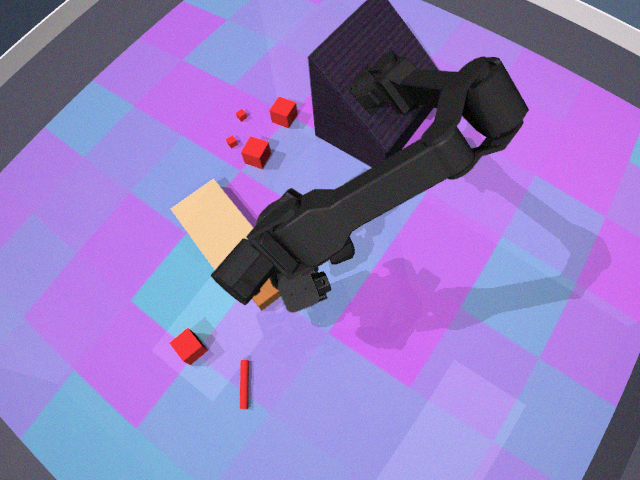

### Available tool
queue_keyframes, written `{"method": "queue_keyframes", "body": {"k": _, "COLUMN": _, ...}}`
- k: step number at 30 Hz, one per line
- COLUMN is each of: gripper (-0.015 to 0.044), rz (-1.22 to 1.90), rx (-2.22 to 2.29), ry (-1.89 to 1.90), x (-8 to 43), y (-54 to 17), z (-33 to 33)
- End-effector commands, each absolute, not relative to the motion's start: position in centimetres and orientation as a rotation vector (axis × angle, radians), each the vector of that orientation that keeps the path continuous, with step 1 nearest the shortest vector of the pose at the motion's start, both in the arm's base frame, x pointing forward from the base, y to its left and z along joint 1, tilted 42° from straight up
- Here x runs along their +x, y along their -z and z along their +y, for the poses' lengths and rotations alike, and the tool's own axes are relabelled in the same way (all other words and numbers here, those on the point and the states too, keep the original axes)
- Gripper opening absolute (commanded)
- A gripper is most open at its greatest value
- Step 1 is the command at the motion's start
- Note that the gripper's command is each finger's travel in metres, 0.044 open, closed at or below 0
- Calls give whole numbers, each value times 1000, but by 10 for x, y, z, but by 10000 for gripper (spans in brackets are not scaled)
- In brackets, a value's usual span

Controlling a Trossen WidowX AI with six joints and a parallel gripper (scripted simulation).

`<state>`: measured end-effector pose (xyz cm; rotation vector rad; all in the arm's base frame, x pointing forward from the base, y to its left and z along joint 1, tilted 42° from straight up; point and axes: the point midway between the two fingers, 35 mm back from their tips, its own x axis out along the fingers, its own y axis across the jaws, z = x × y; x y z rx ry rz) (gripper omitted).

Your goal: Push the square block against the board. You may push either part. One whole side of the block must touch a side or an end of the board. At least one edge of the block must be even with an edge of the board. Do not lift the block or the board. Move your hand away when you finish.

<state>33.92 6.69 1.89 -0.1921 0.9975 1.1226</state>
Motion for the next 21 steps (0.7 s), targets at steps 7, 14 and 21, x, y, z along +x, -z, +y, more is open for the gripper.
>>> {"method": "queue_keyframes", "body": {"k": 7, "gripper": 0, "rz": 1184, "rx": 100, "ry": -920, "x": 321, "y": -10, "z": 57}}
{"method": "queue_keyframes", "body": {"k": 14, "gripper": 0, "rz": 1293, "rx": 294, "ry": -776, "x": 308, "y": -4, "z": 52}}
{"method": "queue_keyframes", "body": {"k": 21, "gripper": 0, "rz": 1390, "rx": 488, "ry": -621, "x": 294, "y": 2, "z": 47}}
